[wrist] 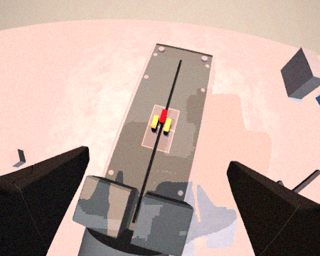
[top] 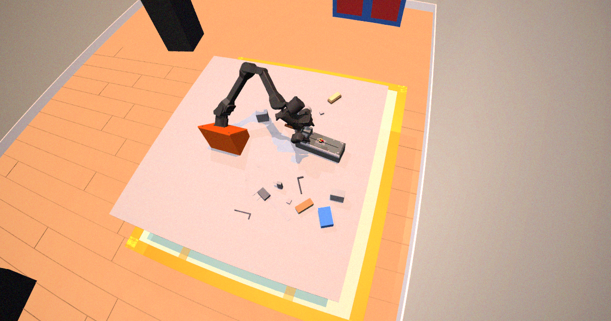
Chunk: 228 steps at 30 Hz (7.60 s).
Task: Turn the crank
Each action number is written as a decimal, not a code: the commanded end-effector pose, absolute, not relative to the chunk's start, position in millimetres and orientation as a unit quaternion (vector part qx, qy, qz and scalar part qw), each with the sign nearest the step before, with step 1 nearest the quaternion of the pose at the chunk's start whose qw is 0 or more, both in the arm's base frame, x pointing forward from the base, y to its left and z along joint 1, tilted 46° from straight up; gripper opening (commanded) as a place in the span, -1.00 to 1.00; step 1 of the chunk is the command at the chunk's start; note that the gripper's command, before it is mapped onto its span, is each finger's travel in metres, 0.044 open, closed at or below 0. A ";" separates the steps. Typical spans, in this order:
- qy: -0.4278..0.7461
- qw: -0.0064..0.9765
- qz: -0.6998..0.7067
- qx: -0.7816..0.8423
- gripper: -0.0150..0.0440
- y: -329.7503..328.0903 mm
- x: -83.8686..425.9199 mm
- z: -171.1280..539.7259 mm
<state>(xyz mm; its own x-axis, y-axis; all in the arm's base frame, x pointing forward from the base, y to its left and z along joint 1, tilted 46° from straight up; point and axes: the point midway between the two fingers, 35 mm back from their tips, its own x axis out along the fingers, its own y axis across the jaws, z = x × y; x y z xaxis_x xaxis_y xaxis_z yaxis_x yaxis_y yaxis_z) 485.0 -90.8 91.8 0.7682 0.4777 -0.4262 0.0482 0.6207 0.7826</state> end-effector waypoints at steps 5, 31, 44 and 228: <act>0.317 0.842 0.125 0.418 1.00 -88.6 485.2 88.8; 0.321 0.845 0.092 0.417 1.00 -117.2 444.9 142.9; 0.327 0.847 0.034 0.417 1.00 -93.3 386.4 149.9; 0.327 0.847 0.010 0.419 -0.49 -11.0 374.5 37.9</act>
